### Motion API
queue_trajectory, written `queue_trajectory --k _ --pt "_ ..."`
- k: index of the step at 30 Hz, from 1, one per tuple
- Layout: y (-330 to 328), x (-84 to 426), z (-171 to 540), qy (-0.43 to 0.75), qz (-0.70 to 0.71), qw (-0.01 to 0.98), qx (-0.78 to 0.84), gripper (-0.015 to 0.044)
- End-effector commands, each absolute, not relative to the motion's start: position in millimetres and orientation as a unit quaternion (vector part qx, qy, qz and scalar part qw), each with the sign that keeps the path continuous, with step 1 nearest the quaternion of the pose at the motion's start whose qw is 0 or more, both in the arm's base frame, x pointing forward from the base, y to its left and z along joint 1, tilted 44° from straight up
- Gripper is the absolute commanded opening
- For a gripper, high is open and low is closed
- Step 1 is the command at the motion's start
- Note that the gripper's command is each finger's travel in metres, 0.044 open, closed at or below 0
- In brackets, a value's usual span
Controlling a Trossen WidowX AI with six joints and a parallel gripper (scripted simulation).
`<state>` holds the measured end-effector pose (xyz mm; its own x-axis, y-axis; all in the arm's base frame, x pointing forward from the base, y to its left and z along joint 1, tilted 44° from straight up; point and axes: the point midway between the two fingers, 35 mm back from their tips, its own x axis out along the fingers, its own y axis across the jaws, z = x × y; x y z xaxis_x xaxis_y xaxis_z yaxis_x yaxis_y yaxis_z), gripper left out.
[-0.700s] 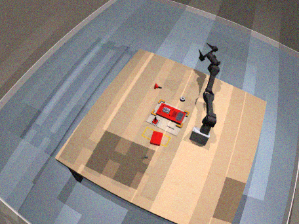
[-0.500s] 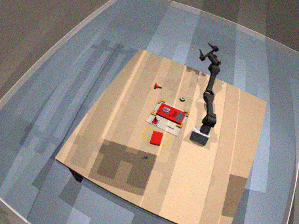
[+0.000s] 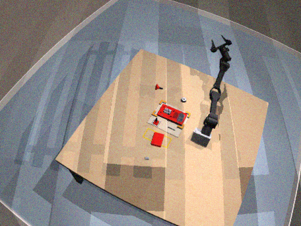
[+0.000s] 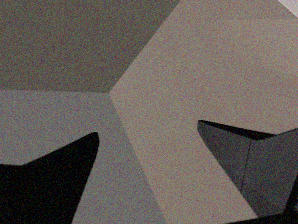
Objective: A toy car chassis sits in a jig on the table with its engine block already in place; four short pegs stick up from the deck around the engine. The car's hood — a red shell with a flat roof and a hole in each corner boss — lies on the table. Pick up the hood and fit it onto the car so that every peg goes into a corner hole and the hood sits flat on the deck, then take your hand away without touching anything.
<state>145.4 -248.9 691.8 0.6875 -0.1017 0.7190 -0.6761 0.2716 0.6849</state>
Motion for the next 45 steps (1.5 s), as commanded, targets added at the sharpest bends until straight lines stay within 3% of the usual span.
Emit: queue_trajectory --k 1,23,45 --pt "-209 130 708 -0.341 0.224 0.731 0.546 0.044" --pt "10 95 732 -0.275 0.324 0.793 0.437 0.044" --pt "207 137 659 -0.127 0.348 0.858 0.356 0.044"
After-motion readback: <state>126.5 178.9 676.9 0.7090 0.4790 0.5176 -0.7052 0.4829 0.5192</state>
